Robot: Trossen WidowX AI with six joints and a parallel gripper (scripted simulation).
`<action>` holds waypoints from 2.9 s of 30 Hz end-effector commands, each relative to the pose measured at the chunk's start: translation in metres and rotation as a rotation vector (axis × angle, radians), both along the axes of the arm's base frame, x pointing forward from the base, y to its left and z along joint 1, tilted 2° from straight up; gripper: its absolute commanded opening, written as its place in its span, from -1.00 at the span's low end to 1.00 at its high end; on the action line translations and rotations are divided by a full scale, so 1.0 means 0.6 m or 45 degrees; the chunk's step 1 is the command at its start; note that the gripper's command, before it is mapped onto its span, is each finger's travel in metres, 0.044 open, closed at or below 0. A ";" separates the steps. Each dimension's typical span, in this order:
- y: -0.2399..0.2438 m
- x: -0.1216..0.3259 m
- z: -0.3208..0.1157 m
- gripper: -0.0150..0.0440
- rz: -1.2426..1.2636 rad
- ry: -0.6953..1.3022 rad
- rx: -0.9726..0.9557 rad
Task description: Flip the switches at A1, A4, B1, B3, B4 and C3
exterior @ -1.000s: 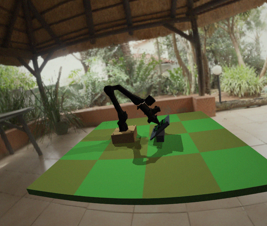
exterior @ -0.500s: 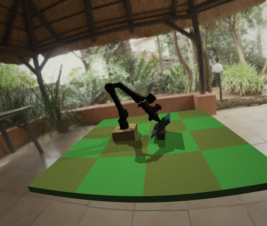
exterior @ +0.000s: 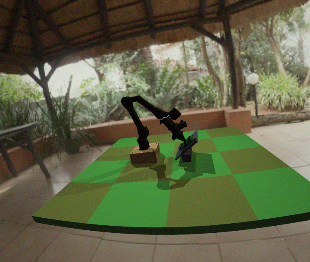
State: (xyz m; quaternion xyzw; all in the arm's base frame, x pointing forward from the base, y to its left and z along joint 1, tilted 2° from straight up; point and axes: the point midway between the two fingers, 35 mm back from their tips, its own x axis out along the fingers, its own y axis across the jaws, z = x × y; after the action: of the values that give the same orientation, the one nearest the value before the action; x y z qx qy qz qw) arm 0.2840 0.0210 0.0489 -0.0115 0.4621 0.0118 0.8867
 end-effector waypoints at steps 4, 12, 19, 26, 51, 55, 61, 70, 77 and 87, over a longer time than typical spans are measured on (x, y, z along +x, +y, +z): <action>0.000 -0.051 0.073 -0.49 0.004 -0.036 0.003; -0.008 -0.058 0.079 -0.49 0.005 -0.037 0.002; -0.059 -0.056 0.080 -0.49 0.005 -0.039 -0.002; -0.058 -0.020 0.034 -0.49 0.005 -0.008 -0.003; -0.058 0.004 0.002 -0.49 0.005 -0.009 -0.003; -0.058 0.004 0.002 -0.49 0.005 -0.009 -0.003; -0.058 0.004 0.002 -0.49 0.005 -0.009 -0.003; -0.058 0.004 0.002 -0.49 0.005 -0.009 -0.003; -0.058 0.005 0.001 -0.49 0.005 -0.009 -0.003; -0.058 0.006 -0.001 -0.49 0.005 -0.009 -0.003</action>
State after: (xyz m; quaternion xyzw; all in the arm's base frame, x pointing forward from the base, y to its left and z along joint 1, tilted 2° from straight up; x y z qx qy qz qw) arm 0.2872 -0.0135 0.0489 -0.0138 0.4595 0.0135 0.8880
